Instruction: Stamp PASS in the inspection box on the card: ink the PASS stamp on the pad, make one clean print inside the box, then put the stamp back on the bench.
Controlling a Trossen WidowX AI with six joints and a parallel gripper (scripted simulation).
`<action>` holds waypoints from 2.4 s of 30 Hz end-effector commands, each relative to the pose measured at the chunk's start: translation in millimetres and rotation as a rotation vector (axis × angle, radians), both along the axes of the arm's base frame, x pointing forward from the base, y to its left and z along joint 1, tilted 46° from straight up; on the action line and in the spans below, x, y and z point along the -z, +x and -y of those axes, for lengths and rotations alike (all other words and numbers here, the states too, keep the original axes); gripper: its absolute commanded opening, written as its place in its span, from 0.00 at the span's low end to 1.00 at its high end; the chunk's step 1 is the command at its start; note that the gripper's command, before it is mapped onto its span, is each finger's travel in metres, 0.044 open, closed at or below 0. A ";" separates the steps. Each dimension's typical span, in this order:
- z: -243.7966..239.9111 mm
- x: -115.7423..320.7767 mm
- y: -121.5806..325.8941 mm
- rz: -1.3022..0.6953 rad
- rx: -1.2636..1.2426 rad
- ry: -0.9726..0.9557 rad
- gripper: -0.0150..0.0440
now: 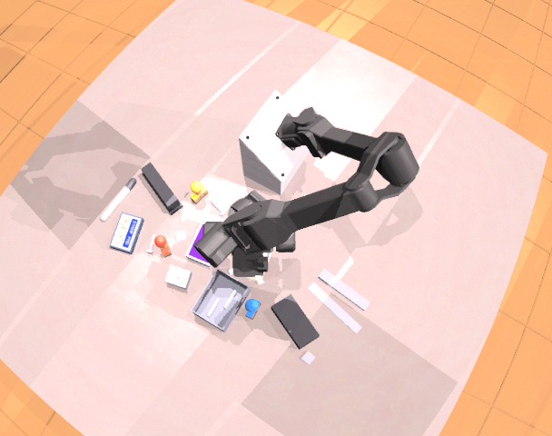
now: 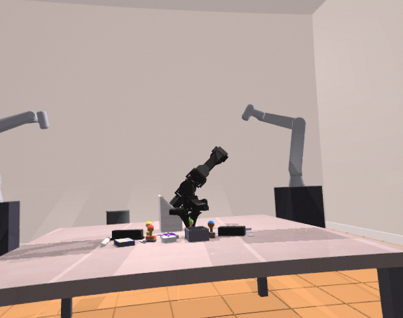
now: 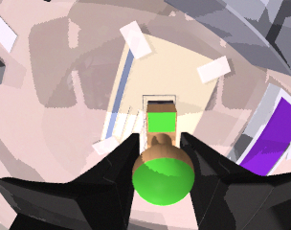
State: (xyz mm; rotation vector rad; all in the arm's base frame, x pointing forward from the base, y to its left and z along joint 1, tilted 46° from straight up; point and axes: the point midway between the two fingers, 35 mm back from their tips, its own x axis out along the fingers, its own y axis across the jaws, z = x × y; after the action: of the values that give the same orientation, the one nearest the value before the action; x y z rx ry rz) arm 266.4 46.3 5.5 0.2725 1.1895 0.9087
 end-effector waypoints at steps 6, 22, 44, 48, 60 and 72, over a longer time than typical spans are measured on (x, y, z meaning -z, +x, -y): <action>-2.1 1.6 -0.7 -0.004 0.003 0.005 0.25; -4.4 3.8 -0.4 -0.004 0.003 0.005 0.25; -4.2 3.6 -0.4 -0.004 0.003 0.005 0.25; -2.8 2.3 -0.6 -0.004 0.003 0.005 0.25; 1.4 -1.8 -1.0 -0.004 0.003 0.004 0.25; 8.3 -7.8 -1.1 -0.004 0.003 0.003 0.25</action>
State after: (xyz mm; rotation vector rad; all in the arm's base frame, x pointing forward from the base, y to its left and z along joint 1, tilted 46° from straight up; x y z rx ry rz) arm 262.9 42.7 9.5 0.2887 1.1966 0.9096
